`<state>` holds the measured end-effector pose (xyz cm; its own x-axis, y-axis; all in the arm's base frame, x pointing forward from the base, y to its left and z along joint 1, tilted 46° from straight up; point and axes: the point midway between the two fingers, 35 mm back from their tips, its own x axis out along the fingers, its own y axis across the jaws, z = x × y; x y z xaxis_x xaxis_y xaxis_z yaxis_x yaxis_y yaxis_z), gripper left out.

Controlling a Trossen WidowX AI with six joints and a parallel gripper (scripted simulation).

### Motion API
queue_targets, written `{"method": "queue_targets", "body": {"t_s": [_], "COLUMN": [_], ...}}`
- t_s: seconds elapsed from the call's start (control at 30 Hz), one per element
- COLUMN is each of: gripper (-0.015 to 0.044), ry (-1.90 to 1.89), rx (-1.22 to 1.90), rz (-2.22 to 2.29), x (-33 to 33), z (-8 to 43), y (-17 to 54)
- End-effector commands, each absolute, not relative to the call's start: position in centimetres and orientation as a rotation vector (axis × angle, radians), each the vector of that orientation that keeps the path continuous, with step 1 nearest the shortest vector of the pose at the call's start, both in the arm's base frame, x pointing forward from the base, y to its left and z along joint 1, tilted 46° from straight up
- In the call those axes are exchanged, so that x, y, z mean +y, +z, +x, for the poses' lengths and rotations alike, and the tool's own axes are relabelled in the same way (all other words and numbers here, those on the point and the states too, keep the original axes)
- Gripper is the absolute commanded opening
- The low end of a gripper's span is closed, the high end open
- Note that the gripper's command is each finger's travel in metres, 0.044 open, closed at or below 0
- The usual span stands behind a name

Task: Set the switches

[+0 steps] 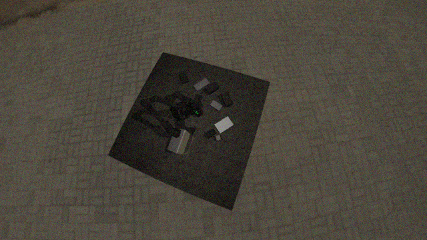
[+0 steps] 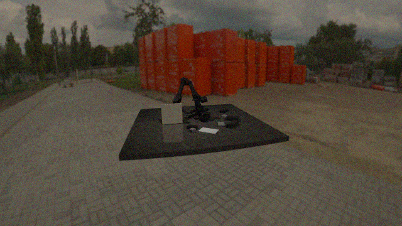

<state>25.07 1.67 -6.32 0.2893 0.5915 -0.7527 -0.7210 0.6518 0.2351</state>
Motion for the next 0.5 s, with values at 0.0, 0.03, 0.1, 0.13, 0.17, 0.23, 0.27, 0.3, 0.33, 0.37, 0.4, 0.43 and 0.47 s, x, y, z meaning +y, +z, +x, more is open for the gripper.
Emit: {"method": "queue_targets", "body": {"t_s": [0.0,0.03,0.1,0.13,0.17,0.23,0.27,0.3,0.33,0.37,0.4,0.43,0.47], "gripper": [0.0,0.0,0.0,0.0,0.0,0.0,0.0,0.0,0.0,0.0,0.0,0.0,0.0], "ry": [0.877,0.877,0.877,0.877,0.877,0.877,0.877,0.877,0.877,0.877,0.877,0.877,0.877], "rx": [0.933,0.933,0.933,0.933,0.933,0.933,0.933,0.933,0.933,0.933,0.933,0.933,0.933], "rz": [-0.161,-0.161,-0.161,-0.161,-0.161,-0.161,-0.161,-0.161,-0.161,-0.161,-0.161,-0.161,-0.161], "x": [1.6,1.58,1.54,1.52,1.5,1.46,1.44,1.42,1.4,1.37,1.35,1.34,1.32], "z": [25.07,25.1,25.16,25.19,25.22,25.28,25.31,25.34,25.37,25.4,25.43,25.45,25.48], "y": [-6.47,-6.48,-6.51,-6.52,-6.54,-6.57,-6.58,-6.6,-6.61,-6.63,-6.64,-6.65,-6.66]}}
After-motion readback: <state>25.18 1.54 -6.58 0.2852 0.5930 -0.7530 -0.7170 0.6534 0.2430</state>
